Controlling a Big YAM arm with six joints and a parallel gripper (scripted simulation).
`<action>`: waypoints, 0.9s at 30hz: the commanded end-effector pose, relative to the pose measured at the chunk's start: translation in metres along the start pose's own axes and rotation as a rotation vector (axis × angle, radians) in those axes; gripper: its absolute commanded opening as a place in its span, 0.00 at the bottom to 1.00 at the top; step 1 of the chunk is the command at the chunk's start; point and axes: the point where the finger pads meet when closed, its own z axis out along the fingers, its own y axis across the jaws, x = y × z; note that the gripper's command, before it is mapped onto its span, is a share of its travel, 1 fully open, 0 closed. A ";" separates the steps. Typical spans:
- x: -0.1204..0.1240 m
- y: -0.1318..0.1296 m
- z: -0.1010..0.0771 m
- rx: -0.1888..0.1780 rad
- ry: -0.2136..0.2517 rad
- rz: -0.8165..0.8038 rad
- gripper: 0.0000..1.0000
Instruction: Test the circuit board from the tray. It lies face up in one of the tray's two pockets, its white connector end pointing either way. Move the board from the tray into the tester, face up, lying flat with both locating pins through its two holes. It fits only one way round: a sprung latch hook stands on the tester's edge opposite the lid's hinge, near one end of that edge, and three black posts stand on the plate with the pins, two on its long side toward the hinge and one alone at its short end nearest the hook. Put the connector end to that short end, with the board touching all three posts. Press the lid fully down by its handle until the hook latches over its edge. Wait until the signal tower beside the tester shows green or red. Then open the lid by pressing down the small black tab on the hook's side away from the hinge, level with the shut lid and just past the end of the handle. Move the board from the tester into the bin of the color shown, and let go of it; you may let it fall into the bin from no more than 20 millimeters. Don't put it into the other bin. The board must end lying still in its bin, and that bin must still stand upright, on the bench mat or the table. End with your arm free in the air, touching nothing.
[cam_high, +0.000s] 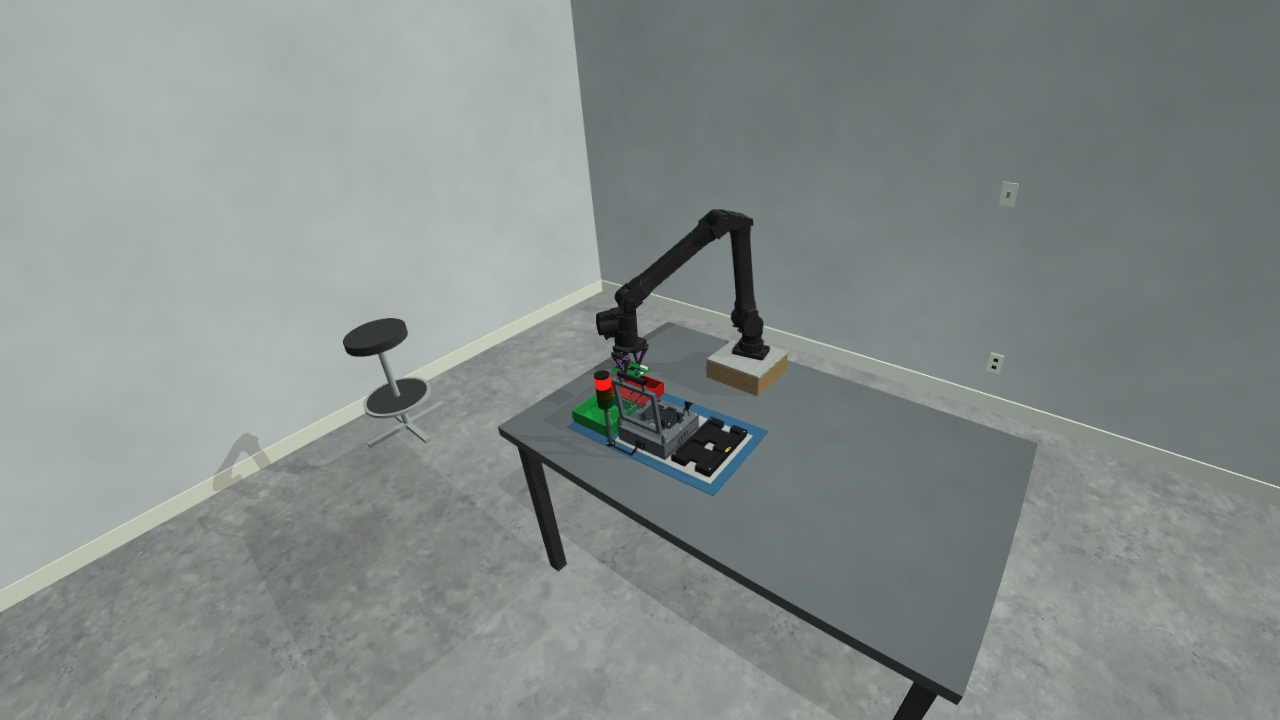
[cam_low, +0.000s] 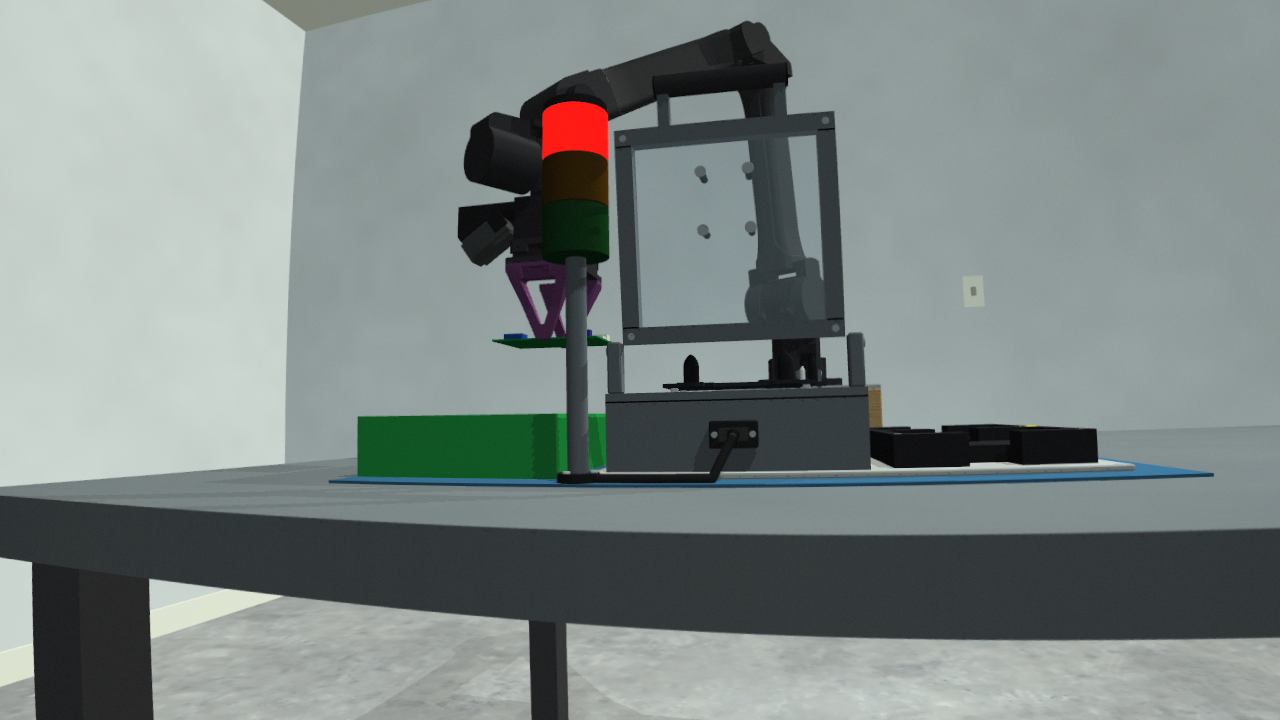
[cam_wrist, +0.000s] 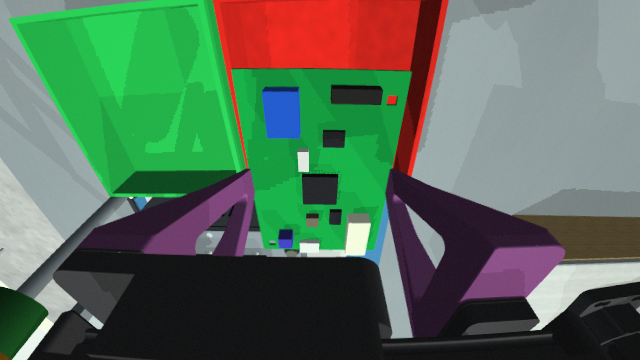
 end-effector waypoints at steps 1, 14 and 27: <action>-0.013 -0.002 0.009 0.002 -0.002 -0.024 0.72; -0.018 -0.003 0.009 0.000 -0.003 -0.028 0.72; -0.018 -0.003 0.009 0.000 -0.003 -0.027 0.72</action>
